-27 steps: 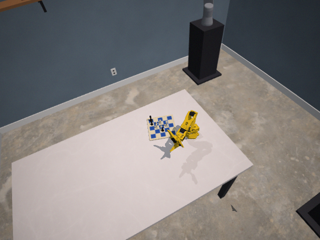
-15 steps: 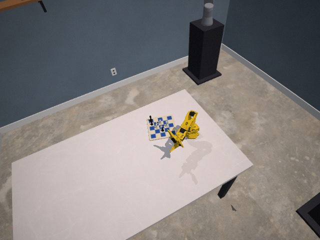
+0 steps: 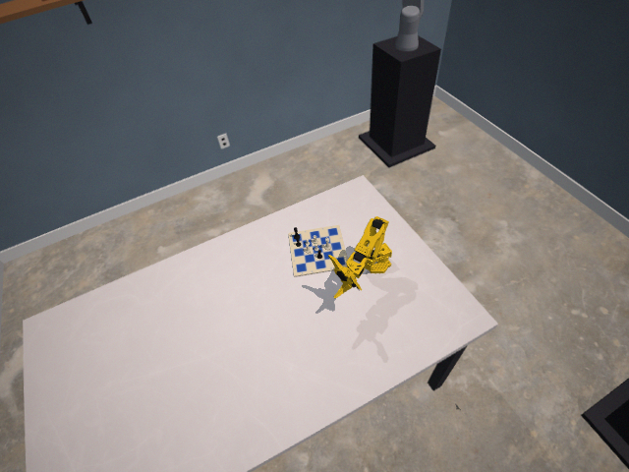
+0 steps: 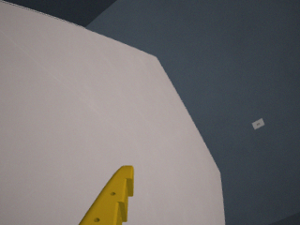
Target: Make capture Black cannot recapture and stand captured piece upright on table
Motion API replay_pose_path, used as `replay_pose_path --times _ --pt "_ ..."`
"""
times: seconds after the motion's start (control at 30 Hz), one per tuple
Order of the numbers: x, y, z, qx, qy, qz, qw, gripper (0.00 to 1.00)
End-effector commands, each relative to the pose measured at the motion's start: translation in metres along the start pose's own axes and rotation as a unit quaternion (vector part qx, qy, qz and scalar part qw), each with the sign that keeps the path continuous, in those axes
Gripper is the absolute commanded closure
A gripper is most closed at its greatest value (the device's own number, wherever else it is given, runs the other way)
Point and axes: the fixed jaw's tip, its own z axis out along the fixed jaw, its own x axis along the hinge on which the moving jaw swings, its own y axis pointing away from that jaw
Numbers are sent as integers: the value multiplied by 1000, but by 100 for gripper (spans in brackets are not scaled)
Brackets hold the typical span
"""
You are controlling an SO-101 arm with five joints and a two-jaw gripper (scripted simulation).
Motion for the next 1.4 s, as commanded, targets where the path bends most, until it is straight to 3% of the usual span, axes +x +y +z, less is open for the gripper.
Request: replay_pose_path --times 0.0,0.97,1.37 --pt "0 -1 0 1 -1 1 1000 0" --pt "0 -5 -1 7 2 4 1000 0" --pt "29 -32 -9 43 71 51 995 6"
